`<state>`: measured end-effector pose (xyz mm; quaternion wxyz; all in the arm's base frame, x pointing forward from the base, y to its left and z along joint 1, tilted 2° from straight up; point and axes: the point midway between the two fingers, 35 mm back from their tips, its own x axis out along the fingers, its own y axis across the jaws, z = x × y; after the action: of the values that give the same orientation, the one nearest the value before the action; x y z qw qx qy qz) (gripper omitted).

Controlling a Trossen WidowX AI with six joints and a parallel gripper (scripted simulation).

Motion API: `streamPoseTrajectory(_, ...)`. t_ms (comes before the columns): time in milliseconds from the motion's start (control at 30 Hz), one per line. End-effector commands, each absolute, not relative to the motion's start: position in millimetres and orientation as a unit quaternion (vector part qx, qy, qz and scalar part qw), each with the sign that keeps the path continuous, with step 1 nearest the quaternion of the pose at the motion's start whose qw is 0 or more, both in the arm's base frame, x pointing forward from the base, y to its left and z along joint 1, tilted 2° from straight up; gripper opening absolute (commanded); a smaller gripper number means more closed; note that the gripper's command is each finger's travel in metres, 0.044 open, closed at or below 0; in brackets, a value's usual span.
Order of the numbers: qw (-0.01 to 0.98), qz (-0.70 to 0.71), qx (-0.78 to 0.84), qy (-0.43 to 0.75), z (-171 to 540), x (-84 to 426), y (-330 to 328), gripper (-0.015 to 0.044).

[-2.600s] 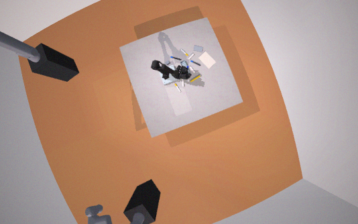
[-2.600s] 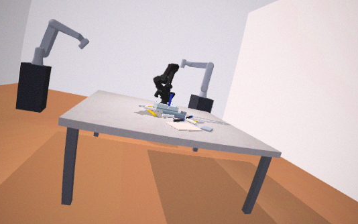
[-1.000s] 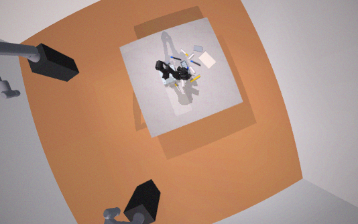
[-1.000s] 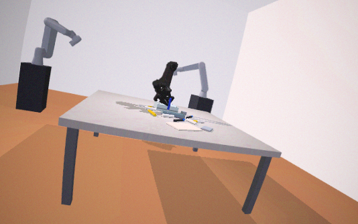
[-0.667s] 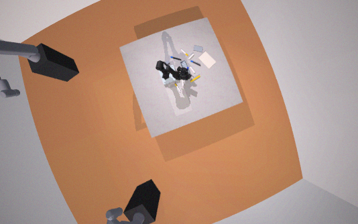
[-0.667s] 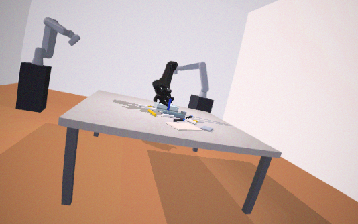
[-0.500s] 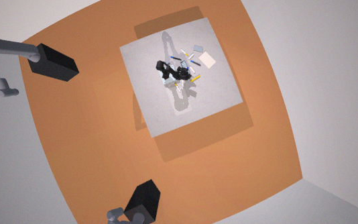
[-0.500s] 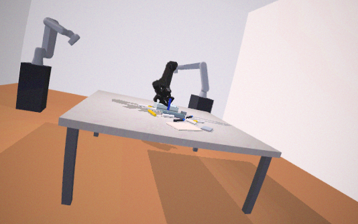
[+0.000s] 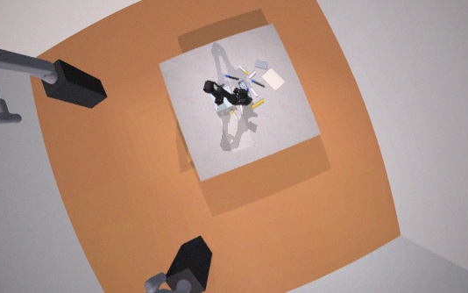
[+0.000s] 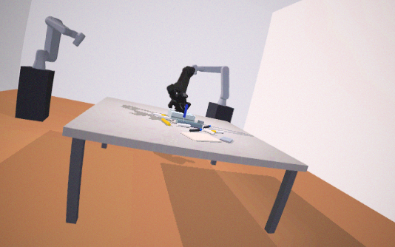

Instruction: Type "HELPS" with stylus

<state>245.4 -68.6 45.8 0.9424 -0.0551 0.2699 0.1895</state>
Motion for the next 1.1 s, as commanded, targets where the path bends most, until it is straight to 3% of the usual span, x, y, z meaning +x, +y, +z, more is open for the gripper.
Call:
streamPoseTrajectory(0, 0.944, 0.188, -0.059, 0.266, 61.3, 247.9, -70.2, 0.0081)
streamPoseTrajectory(433, 0.943, 0.190, -0.059, 0.267, 66.9, 246.1, -68.2, 0.0085)
streamPoseTrajectory(533, 0.943, 0.190, -0.059, 0.267, 66.9, 246.1, -68.2, 0.0065)
streamPoseTrajectory(633, 0.943, 0.189, -0.059, 0.267, 67.5, 248.3, -70.4, 0.0000)
streamPoseTrajectory(1067, 0.944, 0.188, -0.060, 0.265, 71.0, 263.6, -85.2, 0.0000)
